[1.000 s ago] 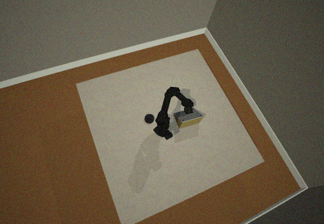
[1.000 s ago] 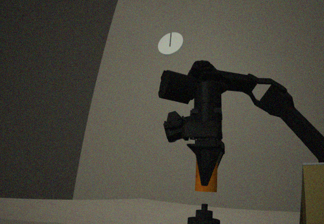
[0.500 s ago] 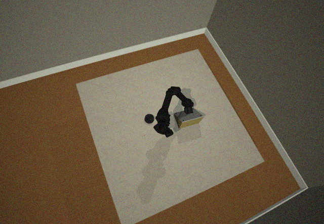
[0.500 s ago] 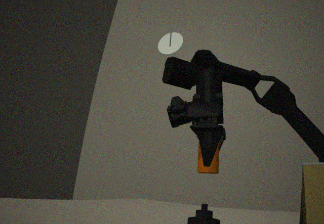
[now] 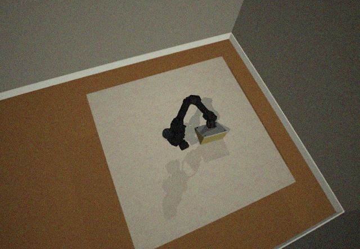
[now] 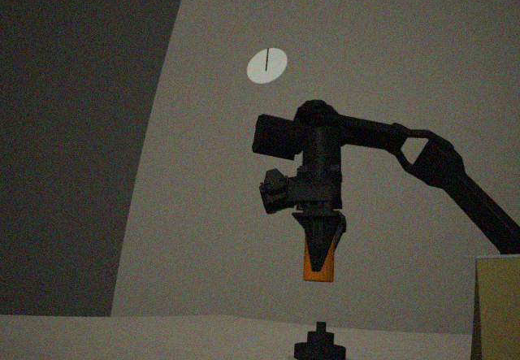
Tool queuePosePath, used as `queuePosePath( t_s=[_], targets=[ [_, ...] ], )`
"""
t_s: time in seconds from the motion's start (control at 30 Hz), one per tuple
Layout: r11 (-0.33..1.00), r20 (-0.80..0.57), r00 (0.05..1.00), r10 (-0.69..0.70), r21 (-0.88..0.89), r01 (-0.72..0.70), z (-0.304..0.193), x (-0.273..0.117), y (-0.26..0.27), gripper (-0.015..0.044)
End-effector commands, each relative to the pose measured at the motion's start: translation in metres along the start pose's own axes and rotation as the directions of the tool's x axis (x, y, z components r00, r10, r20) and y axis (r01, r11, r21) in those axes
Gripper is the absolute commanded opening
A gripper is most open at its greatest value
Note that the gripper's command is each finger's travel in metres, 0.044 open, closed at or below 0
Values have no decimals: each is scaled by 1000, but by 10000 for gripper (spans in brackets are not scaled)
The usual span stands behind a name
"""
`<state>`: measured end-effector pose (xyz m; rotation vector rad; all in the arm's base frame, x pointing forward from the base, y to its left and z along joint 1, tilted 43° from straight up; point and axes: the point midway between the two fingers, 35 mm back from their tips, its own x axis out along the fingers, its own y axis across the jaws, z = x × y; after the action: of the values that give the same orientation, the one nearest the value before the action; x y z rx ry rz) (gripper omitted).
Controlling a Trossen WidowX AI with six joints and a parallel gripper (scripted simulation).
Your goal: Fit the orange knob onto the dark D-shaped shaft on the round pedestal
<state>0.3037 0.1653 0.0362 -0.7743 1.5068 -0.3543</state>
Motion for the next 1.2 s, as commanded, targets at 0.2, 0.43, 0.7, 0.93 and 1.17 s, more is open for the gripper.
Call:
queuePosePath(
  t_s=[0.2, 0.43, 0.7, 0.93, 1.17],
  targets=[
    [1000, 11, 1000, 4, 3, -4, 7, 6, -33, 0],
    [1000, 12, 1000, 2, 4, -2, 10, 12, -54, 0],
    [1000, 11, 1000, -4, 4, 4, 12, 19, -79, 0],
    [1000, 9, 1000, -11, 6, 11, 12, 25, -101, 0],
    [1000, 6, 1000, -20, 7, 20, 10, 32, -123, 0]
  ],
)
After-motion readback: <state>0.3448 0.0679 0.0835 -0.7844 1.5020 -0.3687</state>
